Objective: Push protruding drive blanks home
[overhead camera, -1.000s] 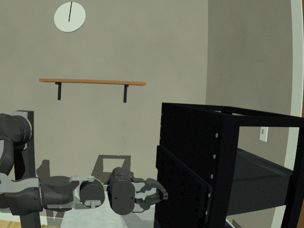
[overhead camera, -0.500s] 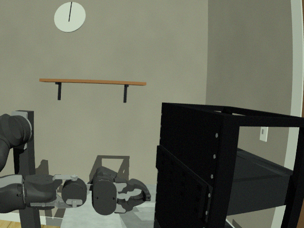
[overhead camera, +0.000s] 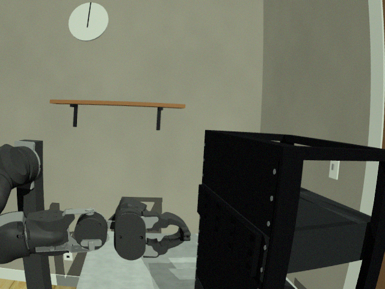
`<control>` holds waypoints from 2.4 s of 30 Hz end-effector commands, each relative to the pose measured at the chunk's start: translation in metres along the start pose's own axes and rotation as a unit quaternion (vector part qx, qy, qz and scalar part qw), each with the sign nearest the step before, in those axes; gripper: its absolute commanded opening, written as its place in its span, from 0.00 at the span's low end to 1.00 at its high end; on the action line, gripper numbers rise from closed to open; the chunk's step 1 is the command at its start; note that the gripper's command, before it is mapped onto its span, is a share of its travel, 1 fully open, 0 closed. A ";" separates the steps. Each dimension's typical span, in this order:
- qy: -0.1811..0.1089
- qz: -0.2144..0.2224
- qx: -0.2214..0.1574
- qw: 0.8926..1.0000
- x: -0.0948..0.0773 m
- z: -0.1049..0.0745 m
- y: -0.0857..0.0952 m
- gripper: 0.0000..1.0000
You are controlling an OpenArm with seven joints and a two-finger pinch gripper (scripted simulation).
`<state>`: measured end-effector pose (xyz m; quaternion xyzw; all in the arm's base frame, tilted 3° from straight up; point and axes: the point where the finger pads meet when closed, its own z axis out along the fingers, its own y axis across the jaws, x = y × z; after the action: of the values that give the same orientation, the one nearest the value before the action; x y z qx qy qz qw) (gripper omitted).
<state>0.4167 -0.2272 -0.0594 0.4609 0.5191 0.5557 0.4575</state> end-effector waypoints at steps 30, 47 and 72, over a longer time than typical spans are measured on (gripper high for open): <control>0.000 0.002 0.005 1.000 0.000 0.065 -0.003 0.00; 0.000 0.002 0.005 1.000 0.004 0.066 -0.005 0.00; -0.001 0.003 0.006 1.000 0.002 0.075 -0.007 0.00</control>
<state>0.4909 -0.2157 -0.0651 0.4714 0.5175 0.5513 0.4540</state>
